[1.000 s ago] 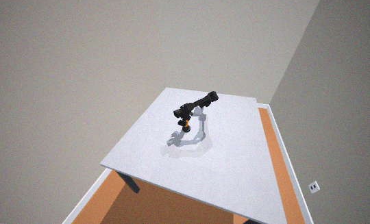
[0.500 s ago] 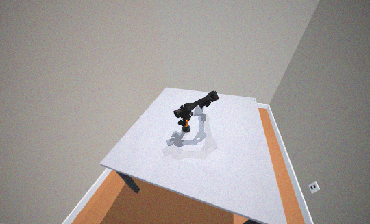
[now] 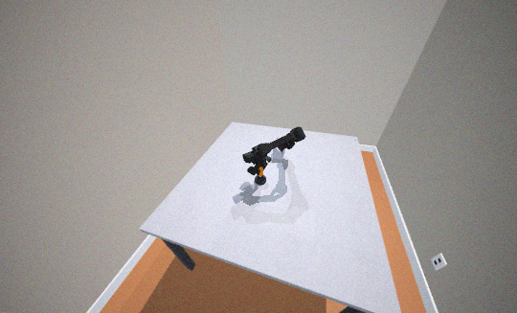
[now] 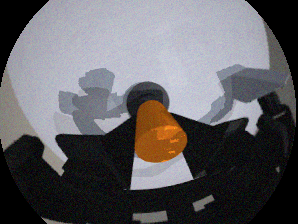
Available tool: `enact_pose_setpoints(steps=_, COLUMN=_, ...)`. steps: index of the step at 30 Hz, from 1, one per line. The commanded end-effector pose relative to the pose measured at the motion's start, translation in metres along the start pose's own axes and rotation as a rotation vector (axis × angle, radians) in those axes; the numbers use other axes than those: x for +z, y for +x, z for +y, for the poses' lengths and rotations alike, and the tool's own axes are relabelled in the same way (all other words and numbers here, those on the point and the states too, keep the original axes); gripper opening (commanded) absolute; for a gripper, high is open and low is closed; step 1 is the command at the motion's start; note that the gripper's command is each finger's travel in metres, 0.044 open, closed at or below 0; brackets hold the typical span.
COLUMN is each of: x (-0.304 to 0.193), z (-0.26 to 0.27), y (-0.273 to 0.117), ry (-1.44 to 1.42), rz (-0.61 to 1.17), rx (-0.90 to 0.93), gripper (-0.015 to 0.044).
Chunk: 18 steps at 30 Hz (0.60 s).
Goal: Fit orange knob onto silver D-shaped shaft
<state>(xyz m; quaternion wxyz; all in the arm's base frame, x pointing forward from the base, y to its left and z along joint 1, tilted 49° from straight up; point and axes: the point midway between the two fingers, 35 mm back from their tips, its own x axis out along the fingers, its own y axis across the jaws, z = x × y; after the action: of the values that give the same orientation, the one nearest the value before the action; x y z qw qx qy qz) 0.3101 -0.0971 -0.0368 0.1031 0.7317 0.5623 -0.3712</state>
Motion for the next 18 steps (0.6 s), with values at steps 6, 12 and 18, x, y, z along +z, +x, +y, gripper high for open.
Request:
enact_pose_setpoints(steps=6, x=-0.0009, z=0.0046, y=-0.0006, ry=0.051, rz=-0.004, rx=0.001, gripper=0.0000)
enact_pose_setpoints(steps=12, x=-0.0011, z=0.0043, y=0.0028, ry=0.051, rz=-0.003, rx=0.001, gripper=0.0000)
enact_pose_setpoints(steps=18, x=-0.0010, z=0.0043, y=0.0026, ry=0.051, rz=-0.003, rx=0.001, gripper=0.0000)
